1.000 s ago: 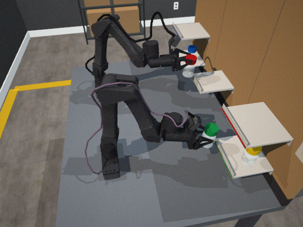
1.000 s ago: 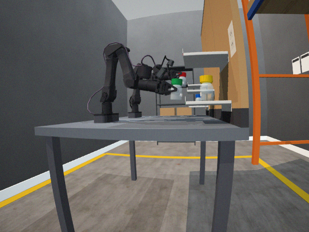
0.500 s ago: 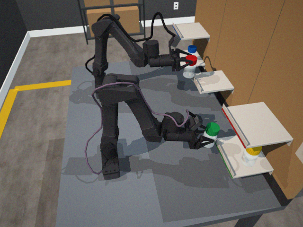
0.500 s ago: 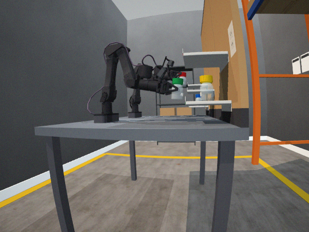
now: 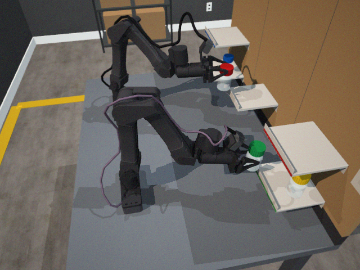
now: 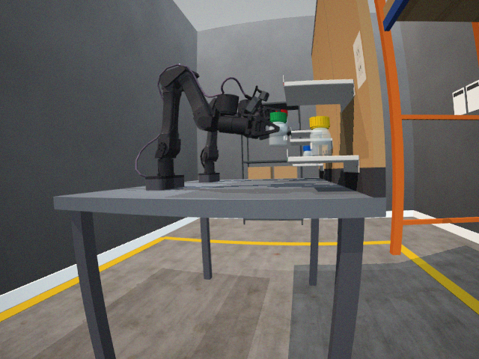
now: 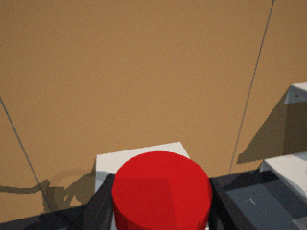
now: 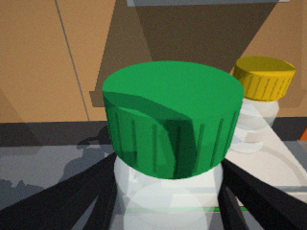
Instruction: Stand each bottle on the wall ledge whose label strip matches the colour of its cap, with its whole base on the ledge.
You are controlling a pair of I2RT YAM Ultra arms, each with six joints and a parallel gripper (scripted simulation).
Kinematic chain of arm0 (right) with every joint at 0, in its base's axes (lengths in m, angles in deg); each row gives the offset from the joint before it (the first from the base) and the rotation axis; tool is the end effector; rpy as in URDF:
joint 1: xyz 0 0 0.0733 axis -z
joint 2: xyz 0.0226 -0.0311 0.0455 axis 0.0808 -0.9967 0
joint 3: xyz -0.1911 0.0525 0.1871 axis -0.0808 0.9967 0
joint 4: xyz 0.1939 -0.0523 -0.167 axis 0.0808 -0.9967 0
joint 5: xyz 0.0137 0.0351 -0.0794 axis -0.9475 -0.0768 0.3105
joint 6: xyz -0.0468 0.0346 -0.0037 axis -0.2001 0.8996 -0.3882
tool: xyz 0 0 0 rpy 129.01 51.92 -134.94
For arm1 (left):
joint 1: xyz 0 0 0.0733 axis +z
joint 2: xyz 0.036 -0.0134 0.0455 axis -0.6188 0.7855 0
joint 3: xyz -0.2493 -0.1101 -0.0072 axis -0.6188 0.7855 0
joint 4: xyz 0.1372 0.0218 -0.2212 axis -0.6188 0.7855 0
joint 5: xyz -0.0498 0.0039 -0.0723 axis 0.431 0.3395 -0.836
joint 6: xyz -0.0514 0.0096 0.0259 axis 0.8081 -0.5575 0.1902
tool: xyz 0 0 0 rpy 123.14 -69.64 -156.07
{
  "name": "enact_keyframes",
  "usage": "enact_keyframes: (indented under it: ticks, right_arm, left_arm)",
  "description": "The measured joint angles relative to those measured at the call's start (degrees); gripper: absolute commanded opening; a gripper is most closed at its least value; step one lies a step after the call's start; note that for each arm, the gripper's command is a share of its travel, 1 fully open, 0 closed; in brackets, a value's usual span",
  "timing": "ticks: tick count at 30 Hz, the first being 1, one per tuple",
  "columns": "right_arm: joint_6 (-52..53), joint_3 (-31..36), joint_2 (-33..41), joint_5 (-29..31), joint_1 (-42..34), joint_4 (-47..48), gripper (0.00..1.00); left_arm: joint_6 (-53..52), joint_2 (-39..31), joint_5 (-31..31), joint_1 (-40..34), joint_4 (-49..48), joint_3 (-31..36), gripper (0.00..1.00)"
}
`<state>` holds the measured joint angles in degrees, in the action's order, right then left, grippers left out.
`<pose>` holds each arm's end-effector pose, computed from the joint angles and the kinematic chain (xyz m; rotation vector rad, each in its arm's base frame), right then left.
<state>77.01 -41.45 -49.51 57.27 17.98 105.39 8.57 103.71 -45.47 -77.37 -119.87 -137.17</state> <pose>0.3081 -0.0656 0.1690 0.0745 1.7551 -0.0544 0.3269 -0.2425 0.2715 0.2272 1.4502 -0.1661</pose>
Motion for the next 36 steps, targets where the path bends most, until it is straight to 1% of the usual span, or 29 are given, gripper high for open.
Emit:
enact_keyframes:
  ticks: [7,12,16,22,25,30,36]
  right_arm:
    - [0.02,-1.03,-0.07,0.24,-0.26,-0.02,0.52]
    - [0.09,-2.73,-2.43,0.59,-0.59,-0.02,0.52]
    - [0.15,-6.01,-5.9,1.03,-1.07,0.09,0.52]
    - [0.15,-11.93,-11.61,1.6,-1.79,0.17,0.52]
    - [0.15,-13.2,-12.81,1.73,-1.92,0.2,0.52]
    - [0.15,-15.5,-14.73,1.9,-2.08,0.26,0.52]
    - [0.15,-15.96,-14.88,1.92,-2.12,0.35,0.52]
  left_arm:
    - [0.04,-0.13,-0.26,0.02,0.04,-0.11,0.49]
    - [0.15,-0.02,-0.76,0.55,0.17,-0.79,0.49]
    - [0.37,1.77,-1.55,1.42,0.15,-4.15,0.49]
    - [0.79,7.17,-3.02,3.1,0.83,-10.54,0.49]
    - [0.94,8.92,-3.41,3.63,1.55,-12.15,0.49]
    - [1.14,12.37,-4.2,4.33,2.05,-16.74,0.49]
    - [1.27,14.36,-4.52,4.96,2.29,-19.87,0.49]
